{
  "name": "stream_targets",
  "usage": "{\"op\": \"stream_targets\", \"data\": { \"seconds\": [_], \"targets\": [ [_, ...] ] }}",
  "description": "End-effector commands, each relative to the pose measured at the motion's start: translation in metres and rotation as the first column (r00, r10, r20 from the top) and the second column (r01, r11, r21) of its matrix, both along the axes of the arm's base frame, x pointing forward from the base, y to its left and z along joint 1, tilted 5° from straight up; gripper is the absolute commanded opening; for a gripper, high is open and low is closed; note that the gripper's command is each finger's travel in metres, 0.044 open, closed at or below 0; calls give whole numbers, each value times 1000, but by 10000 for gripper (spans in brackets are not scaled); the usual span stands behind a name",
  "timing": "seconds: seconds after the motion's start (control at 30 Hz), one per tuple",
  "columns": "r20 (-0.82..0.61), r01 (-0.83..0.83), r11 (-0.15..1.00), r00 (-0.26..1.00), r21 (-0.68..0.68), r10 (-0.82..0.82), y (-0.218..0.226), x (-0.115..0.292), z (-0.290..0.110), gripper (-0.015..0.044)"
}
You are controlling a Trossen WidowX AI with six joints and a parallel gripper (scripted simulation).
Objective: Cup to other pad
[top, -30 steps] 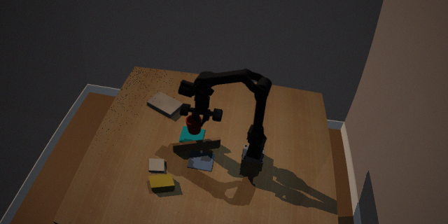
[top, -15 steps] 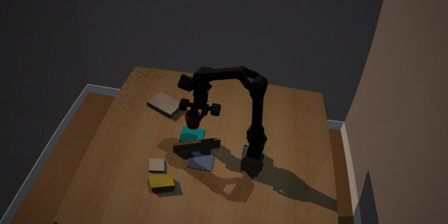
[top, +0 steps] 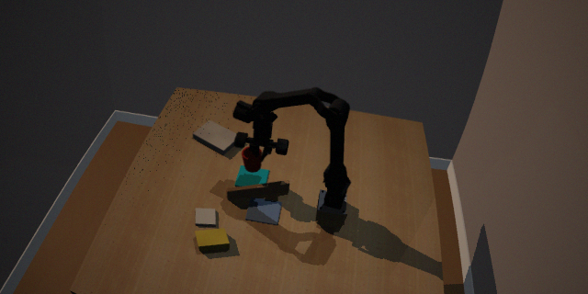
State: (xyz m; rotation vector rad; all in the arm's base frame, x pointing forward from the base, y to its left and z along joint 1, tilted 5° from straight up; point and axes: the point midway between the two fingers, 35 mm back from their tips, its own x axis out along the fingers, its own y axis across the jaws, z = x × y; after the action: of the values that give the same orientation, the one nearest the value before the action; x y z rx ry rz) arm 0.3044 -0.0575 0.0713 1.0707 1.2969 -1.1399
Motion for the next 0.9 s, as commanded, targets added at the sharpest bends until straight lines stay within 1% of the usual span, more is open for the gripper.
{"op": "stream_targets", "data": {
  "seconds": [0.0,0.87],
  "targets": [
    [-7,-4,1000,1000,-1,4,0,-1,-7,0],
    [-7,-4,1000,1000,-1,4,-2,-3,-45,0]
  ]
}}
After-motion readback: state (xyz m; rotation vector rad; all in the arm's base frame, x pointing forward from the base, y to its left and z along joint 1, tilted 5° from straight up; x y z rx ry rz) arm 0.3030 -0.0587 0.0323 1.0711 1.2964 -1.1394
